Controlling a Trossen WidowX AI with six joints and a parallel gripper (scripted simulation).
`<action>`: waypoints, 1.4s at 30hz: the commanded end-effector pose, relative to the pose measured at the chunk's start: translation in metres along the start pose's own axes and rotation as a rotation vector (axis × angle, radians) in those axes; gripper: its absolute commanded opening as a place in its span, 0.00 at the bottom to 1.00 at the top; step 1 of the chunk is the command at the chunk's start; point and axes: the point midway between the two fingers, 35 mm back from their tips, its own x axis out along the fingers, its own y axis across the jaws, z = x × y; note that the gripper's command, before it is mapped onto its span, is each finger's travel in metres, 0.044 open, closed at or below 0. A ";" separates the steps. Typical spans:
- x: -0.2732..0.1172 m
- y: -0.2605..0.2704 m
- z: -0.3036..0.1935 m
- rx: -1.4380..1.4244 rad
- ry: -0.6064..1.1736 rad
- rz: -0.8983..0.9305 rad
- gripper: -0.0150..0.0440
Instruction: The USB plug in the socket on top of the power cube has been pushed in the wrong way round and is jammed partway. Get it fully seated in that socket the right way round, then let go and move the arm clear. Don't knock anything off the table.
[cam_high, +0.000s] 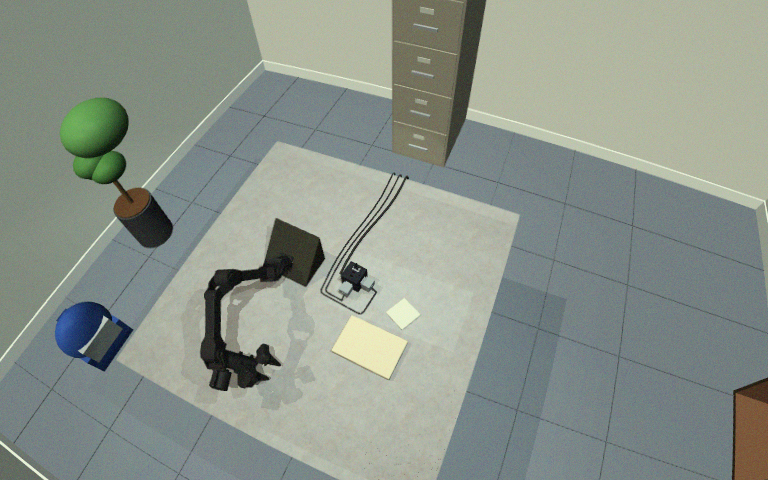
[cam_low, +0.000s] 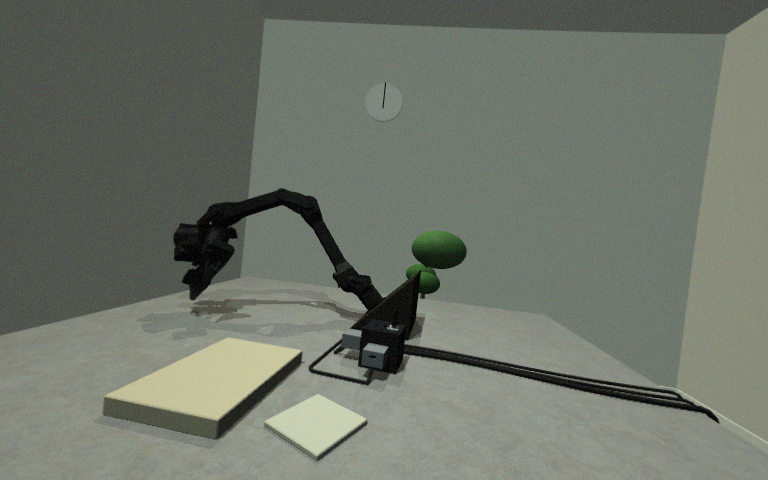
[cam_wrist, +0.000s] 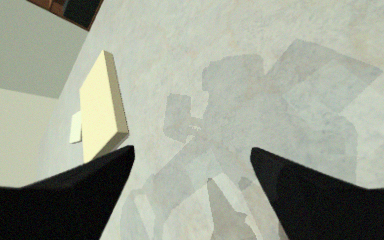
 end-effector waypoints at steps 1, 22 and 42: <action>0.002 0.001 0.000 0.010 0.006 0.005 0.98; 0.161 0.209 -0.068 0.607 0.688 -0.036 1.00; 0.176 0.350 -0.180 0.838 0.622 -0.700 1.00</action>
